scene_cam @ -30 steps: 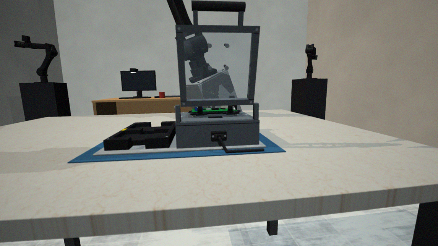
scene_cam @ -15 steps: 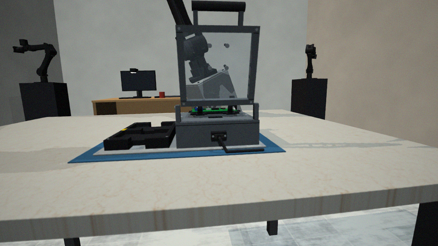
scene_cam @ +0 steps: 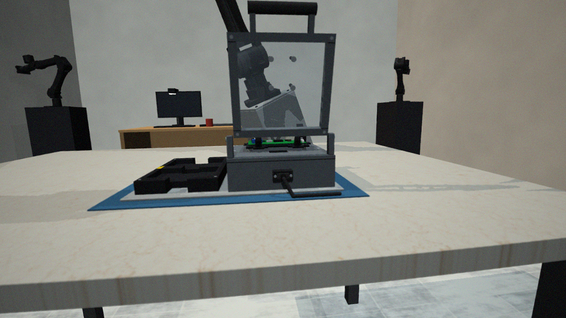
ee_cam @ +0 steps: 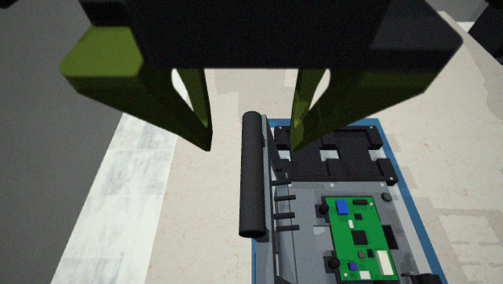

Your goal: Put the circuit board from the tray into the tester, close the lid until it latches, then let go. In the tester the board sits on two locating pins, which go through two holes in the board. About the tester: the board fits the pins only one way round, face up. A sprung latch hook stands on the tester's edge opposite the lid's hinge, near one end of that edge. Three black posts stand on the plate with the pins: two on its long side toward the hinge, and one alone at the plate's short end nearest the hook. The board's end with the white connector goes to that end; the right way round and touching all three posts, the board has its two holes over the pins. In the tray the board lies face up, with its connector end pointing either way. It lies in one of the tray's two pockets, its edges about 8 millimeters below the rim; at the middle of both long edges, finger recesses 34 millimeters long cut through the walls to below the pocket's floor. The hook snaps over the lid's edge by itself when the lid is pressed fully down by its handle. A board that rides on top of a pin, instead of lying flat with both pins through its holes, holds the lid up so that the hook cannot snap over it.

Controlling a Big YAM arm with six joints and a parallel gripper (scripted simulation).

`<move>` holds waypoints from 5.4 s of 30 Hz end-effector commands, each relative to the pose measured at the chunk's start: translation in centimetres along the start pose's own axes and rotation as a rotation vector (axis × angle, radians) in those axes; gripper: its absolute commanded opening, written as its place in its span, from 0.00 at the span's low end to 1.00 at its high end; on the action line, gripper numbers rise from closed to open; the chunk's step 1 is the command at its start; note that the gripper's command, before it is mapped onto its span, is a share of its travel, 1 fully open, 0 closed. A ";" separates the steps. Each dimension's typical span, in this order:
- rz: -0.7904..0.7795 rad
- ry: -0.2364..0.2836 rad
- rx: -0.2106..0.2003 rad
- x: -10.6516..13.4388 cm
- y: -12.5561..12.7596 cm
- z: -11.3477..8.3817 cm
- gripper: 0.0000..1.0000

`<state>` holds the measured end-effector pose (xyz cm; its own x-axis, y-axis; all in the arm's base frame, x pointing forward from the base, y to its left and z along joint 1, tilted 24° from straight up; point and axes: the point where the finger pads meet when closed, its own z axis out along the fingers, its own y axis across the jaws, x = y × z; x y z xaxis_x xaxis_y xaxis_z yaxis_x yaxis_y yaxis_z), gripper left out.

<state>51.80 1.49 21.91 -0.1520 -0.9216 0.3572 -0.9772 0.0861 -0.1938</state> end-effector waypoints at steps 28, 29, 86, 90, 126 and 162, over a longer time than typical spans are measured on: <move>0.000 -0.001 -0.008 0.6 -0.4 0.7 0.48; 0.000 -0.001 -0.008 0.6 -0.4 0.7 0.48; 0.005 -0.003 0.003 1.0 -0.6 5.1 0.48; 0.005 -0.004 0.004 1.0 -0.7 5.1 0.48; 0.006 -0.004 0.004 1.0 -0.7 5.1 0.48; 0.004 -0.003 0.001 1.0 -0.6 5.1 0.00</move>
<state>52.34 -0.58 17.89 -0.1492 -0.9216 0.3583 -0.9780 0.0841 -0.1911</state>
